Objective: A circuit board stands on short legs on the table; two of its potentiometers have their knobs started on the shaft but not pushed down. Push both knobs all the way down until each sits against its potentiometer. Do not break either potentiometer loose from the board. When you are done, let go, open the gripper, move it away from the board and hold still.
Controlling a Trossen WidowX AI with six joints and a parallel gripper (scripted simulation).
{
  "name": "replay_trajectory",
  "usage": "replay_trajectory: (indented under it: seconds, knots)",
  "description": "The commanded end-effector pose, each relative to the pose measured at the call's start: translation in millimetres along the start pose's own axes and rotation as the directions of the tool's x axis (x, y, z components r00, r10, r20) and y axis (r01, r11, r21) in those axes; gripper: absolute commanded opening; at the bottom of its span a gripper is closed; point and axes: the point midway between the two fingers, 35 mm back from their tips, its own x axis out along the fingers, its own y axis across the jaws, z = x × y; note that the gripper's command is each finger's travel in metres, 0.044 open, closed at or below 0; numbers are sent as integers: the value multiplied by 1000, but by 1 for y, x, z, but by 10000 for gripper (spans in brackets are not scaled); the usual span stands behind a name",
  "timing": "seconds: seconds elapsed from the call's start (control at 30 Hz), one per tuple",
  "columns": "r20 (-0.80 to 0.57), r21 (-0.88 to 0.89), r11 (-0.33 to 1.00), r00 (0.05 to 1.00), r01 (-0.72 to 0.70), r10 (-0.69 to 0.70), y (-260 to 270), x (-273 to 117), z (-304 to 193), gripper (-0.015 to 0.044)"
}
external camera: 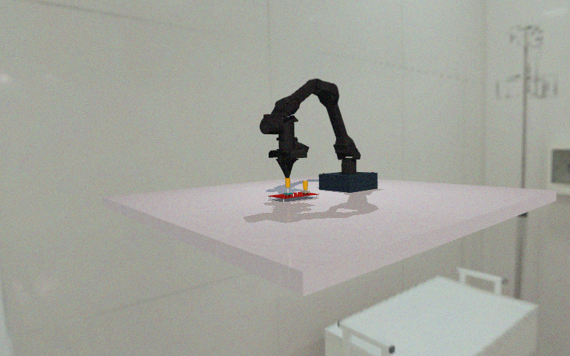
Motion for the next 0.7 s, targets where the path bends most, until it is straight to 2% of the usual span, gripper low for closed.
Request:
replay_trajectory:
  seconds: [0.0,0.67]
  knots:
    - [5,-3,1000,1000,-3,3,1,0,1,0]
    - [5,-3,1000,1000,-3,3,1,5,1,0]
